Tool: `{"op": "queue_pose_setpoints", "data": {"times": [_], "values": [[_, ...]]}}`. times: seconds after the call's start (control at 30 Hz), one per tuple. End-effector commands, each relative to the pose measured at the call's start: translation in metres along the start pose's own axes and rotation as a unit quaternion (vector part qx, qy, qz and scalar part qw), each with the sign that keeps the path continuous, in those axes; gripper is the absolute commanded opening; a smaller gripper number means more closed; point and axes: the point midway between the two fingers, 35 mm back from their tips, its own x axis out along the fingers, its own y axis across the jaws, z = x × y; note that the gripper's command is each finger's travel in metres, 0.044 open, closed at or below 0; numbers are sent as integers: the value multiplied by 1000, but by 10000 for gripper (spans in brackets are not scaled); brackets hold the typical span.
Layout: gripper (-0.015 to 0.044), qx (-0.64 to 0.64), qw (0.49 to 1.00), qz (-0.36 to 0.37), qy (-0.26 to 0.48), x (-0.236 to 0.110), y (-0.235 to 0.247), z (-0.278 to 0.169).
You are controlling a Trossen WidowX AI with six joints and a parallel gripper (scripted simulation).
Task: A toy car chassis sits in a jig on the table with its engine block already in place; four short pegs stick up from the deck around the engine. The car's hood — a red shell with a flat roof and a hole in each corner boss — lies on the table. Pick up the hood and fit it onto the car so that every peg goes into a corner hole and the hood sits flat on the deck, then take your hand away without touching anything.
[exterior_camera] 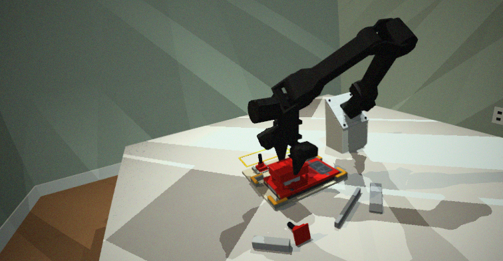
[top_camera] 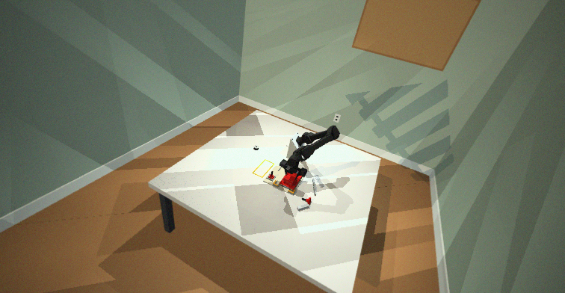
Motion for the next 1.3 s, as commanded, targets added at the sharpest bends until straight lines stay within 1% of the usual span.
{"op": "queue_pose_setpoints", "data": {"times": [0.0, 1.27], "values": [[0, 2, 1000, 1, 1, 1, 0, -1], [0, 2, 1000, 1, 1, 10, 1, -3]]}}
